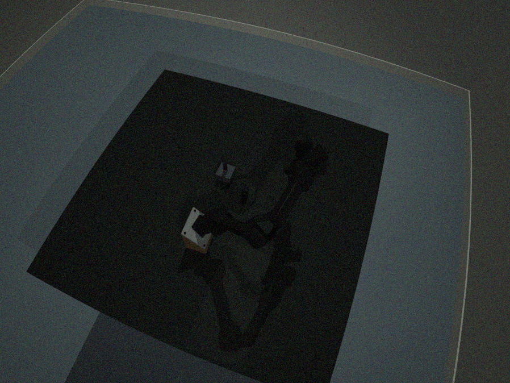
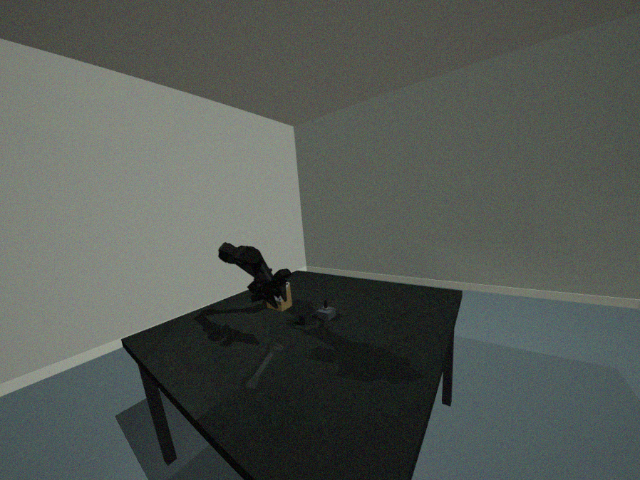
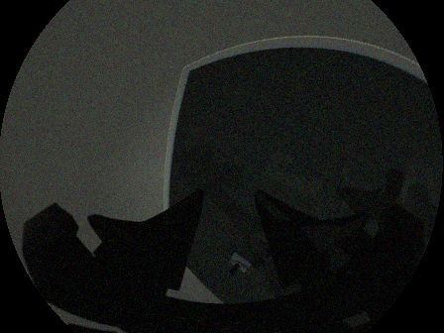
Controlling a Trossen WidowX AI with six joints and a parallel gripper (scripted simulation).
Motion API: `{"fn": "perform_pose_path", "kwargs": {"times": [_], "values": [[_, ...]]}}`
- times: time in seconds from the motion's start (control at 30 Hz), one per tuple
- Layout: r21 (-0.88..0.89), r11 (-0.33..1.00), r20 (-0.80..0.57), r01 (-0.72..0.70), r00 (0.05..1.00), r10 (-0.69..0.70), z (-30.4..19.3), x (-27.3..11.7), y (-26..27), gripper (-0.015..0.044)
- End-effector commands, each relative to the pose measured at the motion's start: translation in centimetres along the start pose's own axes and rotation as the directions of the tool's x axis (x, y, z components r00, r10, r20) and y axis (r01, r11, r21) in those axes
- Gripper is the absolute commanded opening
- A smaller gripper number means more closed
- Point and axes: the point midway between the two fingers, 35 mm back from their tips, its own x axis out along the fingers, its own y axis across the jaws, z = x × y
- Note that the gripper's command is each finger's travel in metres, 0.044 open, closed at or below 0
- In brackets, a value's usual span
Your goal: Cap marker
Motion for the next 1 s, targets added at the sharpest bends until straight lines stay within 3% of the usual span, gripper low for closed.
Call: {"fn": "perform_pose_path", "kwargs": {"times": [0.0, 0.23, 0.4, 0.7, 0.97], "values": [[0.057, 0.99, -0.151, 0.13, 0.981, -0.12, -6.4, 1.9, -0.4, 0.0238], [0.072, 0.908, -0.28, 0.412, 0.882, -0.379, -16.4, 2.2, -2.9, 0.0238], [0.048, 0.795, -0.204, 0.605, 0.785, -0.585, -22.1, 0.5, -6.2, 0.0238], [0.047, 0.779, -0.179, 0.625, 0.773, -0.609, -23.2, 0.2, -6.4, 0.0238], [0.048, 0.78, -0.177, 0.625, 0.773, -0.609, -23.8, 2.9, -8.5, 0.0238]]}}
